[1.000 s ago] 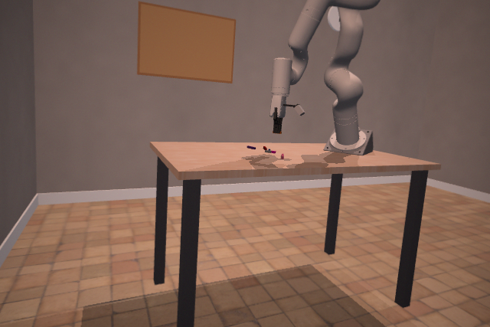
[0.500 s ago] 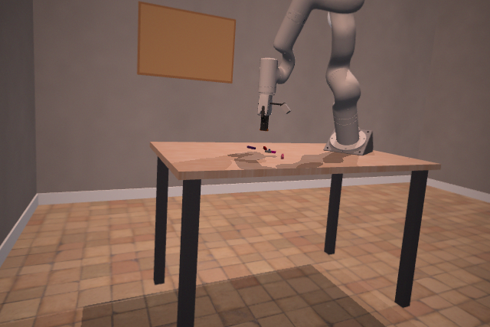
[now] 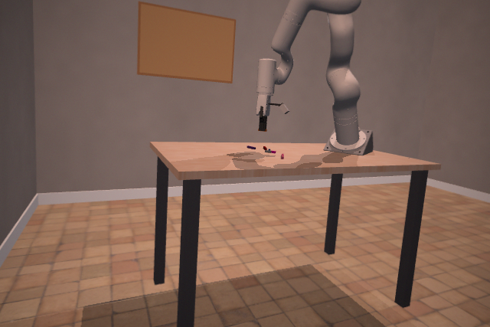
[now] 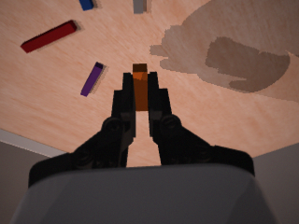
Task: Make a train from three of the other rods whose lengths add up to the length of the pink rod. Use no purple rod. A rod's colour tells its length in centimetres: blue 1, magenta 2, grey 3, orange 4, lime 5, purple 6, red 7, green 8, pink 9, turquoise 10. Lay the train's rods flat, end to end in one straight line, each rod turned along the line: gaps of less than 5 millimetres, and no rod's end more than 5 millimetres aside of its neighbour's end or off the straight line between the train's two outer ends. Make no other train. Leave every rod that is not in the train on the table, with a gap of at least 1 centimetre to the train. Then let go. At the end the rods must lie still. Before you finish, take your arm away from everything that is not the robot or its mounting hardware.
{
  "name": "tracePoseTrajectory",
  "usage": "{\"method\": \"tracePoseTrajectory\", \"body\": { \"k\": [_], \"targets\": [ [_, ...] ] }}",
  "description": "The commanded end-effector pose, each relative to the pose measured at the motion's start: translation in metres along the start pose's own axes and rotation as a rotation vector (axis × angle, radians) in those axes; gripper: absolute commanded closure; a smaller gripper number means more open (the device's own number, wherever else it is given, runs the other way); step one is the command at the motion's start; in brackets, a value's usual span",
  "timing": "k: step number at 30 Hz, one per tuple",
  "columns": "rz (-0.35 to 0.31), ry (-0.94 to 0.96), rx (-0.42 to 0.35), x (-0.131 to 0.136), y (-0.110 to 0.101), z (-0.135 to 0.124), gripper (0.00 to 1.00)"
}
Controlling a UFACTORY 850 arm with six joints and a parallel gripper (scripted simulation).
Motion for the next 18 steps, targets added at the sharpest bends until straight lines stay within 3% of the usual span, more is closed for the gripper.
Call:
{"method": "tracePoseTrajectory", "body": {
  "k": [1, 18],
  "targets": [
    [0.0, -0.001, -0.001, 0.0, 0.001, -0.001, 0.96],
    [0.001, -0.001, -0.001, 0.001, 0.056, -0.002, 0.96]
  ]
}}
Point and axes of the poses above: the point where the finger pads meet when closed, its own y axis out along the fingers, its own x axis across the jaws, z = x × y, the point moved 3 cm from there along -y, back along the fingers, and after that the axes turned 7 degrees about -y, right-handed, at the moved point
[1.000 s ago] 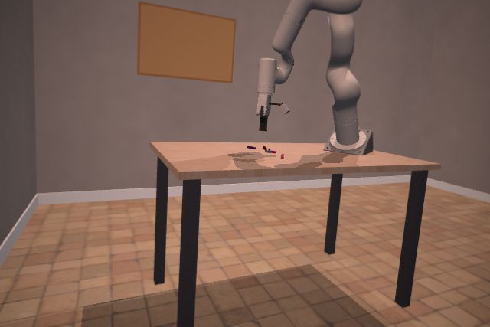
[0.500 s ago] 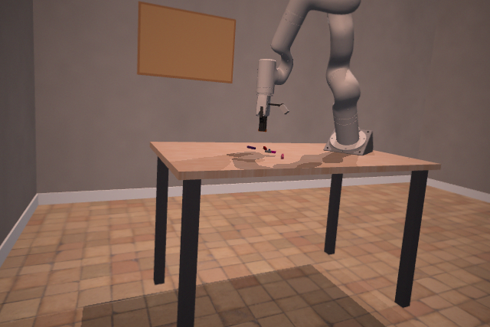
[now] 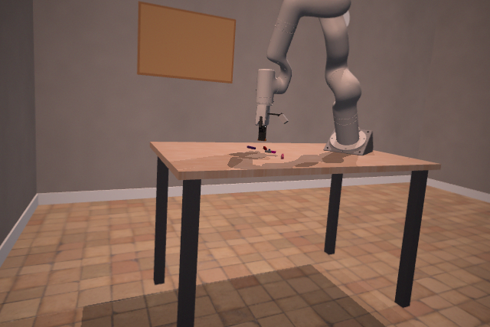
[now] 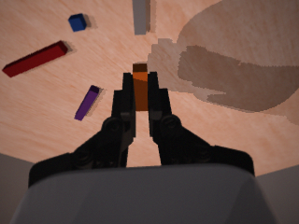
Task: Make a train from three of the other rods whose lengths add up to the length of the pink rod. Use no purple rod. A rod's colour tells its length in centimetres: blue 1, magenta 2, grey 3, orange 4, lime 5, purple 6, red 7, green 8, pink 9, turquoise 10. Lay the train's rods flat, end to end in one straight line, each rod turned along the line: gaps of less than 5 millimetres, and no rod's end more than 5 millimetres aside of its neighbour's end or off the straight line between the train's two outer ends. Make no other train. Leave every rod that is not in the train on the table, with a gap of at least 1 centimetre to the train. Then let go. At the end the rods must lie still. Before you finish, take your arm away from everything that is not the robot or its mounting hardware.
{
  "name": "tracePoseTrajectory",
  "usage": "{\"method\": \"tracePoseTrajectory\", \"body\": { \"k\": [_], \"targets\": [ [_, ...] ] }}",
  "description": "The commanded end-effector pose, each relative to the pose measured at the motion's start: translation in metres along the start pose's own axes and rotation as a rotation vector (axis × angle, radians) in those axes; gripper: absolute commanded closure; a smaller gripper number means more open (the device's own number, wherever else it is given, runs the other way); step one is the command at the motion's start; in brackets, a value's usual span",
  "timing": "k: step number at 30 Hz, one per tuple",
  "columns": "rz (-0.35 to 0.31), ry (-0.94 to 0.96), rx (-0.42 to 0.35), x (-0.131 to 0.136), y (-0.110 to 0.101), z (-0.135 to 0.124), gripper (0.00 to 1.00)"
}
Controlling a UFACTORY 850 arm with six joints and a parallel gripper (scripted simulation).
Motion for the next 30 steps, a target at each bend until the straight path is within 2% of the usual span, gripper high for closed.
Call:
{"method": "tracePoseTrajectory", "body": {
  "k": [1, 11, 30],
  "targets": [
    [-0.005, -0.002, -0.006, 0.001, 0.013, -0.002, 0.96],
    [-0.005, -0.002, -0.006, 0.001, 0.039, -0.003, 0.96],
    [-0.005, -0.002, -0.006, 0.001, 0.041, -0.003, 0.96]
  ]
}}
Point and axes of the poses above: the point where the finger pads meet when closed, its own y axis out along the fingers, its own x axis across the jaws, z = x × y, the point moved 3 cm from there along -y, back along the fingers, and after that the axes turned 7 degrees about -y, right-handed, at the moved point
